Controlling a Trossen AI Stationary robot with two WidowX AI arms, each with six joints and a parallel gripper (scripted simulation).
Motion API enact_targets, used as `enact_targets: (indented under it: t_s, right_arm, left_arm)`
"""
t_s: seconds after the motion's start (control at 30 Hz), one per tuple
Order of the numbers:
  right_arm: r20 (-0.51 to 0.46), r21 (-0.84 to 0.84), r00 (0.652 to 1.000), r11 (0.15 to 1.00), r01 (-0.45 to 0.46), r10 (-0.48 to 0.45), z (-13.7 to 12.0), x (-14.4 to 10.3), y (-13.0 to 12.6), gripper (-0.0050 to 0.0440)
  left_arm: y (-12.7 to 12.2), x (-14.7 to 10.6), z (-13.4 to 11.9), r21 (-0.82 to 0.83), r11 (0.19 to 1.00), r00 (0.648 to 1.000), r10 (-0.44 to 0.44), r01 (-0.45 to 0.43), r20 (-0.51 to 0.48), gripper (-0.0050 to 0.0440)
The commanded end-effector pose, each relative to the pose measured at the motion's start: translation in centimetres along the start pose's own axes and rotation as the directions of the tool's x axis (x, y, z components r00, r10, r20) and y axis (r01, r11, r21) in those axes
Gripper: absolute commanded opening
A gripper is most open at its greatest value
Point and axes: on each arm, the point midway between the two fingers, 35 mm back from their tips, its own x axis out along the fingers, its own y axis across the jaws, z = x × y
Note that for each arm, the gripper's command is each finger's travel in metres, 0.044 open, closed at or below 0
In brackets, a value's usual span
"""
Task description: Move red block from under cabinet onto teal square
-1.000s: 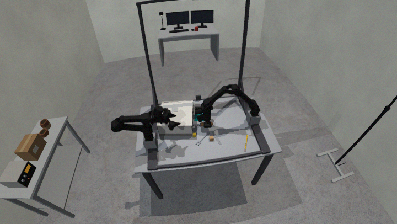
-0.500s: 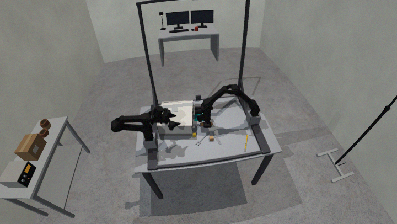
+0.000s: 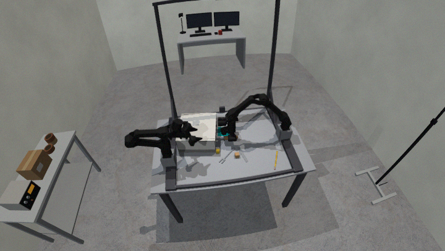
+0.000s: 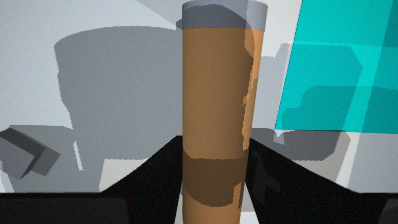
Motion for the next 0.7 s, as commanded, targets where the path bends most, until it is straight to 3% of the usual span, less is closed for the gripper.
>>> enact_targets:
  t_s: [0.0, 0.27, 0.67]
  right_arm:
    - [0.015, 0.002, 1.000, 1.000, 0.004, -0.004, 0.6, -0.2, -0.1, 0.0440]
    - [0.015, 0.002, 1.000, 1.000, 0.004, -0.004, 0.6, -0.2, -0.1, 0.0440]
    - [0.015, 0.002, 1.000, 1.000, 0.004, -0.004, 0.6, -0.2, -0.1, 0.0440]
  left_arm:
    - [-2.4, -1.2, 0.6, 0.019, 1.000, 0.999, -0.006, 0.006, 0.035, 0.0113]
    - [-4.7, -1.2, 0.9, 0.019, 1.000, 0.999, -0.008, 0.007, 0.038, 0.0113]
    - [-5.1, -0.8, 0.7, 0.021, 1.000, 1.000, -0.007, 0.007, 0.029, 0.0113]
